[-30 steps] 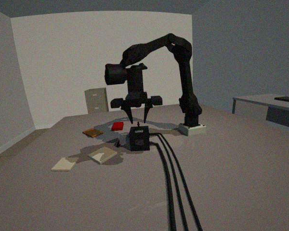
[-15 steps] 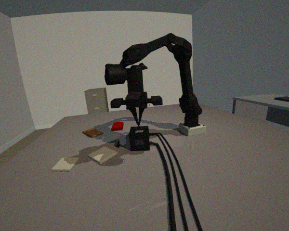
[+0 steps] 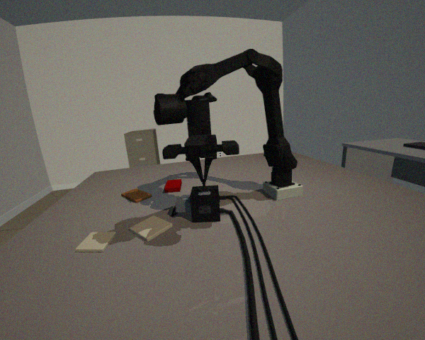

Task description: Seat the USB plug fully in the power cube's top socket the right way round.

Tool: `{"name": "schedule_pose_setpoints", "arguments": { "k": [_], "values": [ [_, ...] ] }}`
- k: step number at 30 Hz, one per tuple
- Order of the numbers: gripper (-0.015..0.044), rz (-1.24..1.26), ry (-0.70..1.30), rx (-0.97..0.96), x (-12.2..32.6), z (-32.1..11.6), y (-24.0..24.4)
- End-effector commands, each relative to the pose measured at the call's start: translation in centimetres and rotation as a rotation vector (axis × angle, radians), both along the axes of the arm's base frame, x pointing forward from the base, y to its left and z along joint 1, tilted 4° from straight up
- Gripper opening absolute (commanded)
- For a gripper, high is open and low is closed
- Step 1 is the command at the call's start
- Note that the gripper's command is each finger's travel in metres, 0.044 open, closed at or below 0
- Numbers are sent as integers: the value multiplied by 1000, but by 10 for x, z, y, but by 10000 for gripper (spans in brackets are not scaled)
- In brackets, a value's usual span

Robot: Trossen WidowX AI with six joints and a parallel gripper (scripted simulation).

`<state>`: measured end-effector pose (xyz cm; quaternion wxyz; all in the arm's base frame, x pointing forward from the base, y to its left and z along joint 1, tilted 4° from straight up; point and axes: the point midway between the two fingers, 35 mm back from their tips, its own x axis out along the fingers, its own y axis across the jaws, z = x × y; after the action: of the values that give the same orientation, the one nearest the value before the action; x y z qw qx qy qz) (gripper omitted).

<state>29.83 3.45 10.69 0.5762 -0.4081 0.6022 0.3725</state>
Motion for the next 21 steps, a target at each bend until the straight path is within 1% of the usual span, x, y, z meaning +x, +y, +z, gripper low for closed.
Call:
{"name": "schedule_pose_setpoints", "arguments": {
  "k": [1, 21],
  "values": [
    [0, 0, -2, 0, 0, 4, 0],
    [0, 0, -2, 0, 0, 17, 1]
  ]
}}
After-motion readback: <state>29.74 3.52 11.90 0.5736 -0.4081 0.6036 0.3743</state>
